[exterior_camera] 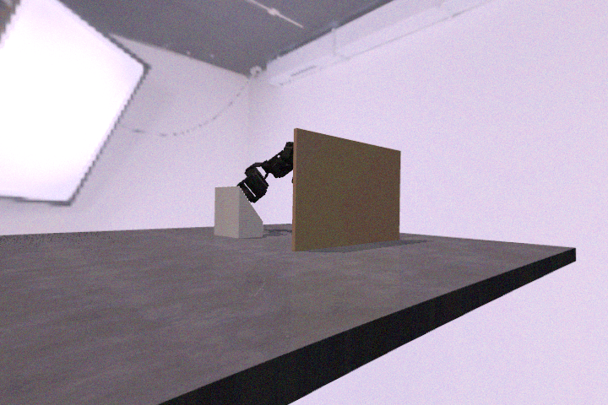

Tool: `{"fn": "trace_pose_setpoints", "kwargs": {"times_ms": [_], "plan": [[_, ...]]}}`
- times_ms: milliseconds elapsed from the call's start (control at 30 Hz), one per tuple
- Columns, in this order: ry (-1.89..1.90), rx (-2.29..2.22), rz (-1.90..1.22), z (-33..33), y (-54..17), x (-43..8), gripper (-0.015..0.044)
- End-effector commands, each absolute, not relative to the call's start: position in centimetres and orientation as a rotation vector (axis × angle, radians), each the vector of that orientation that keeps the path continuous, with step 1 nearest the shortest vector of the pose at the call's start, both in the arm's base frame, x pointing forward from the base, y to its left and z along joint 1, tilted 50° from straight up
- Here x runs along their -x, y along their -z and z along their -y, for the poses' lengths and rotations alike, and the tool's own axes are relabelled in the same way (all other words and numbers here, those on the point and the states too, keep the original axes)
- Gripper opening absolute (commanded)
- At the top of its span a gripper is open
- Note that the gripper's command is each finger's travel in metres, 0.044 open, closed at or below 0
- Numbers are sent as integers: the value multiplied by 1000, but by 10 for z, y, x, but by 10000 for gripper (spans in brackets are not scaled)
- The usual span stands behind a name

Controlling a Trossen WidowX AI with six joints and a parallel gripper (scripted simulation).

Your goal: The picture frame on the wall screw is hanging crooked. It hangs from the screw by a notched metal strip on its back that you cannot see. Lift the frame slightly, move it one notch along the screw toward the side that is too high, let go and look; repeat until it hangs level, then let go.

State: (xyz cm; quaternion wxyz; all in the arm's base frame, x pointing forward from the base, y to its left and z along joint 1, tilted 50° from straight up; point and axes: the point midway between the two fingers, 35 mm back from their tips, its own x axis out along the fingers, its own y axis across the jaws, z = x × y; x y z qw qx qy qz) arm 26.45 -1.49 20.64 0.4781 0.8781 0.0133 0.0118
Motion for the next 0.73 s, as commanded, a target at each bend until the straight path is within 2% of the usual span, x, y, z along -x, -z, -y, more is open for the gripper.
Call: {"fn": "trace_pose_setpoints", "kwargs": {"times_ms": [0,700], "plan": [[-27,-2120,-47,17,-210,-261,260],[-27,-2120,-47,17,-210,-261,260]]}}
